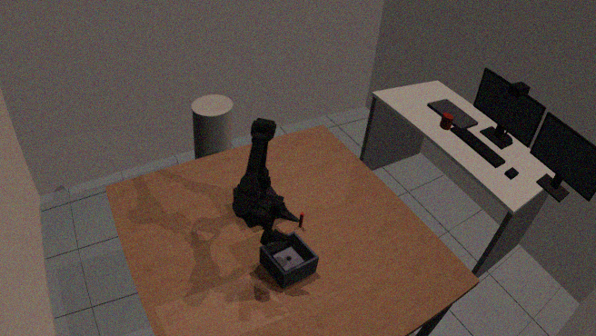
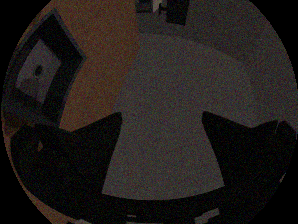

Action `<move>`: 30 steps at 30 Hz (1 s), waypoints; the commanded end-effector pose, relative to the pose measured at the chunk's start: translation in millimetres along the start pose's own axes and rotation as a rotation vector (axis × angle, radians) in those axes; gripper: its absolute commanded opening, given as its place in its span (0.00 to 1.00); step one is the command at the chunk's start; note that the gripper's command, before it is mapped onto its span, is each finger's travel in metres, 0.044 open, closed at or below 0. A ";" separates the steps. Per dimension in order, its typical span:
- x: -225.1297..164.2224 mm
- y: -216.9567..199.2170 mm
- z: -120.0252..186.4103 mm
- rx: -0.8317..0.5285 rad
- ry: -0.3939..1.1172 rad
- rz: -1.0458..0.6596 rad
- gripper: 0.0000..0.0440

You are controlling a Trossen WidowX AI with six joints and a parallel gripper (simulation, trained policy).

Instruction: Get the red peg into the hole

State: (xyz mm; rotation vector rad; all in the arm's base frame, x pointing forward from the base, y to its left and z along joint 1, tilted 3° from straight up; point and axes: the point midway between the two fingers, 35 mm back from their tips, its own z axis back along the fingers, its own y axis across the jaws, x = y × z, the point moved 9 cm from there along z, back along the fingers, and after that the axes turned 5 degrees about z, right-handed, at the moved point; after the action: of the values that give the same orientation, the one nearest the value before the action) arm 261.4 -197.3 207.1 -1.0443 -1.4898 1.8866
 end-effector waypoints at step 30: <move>35.2 -111.5 -116.8 0.244 0.216 -0.897 1.00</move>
State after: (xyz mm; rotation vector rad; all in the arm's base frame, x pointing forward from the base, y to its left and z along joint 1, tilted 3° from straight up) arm 329.6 -84.9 289.4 -0.3905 -1.2691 1.2833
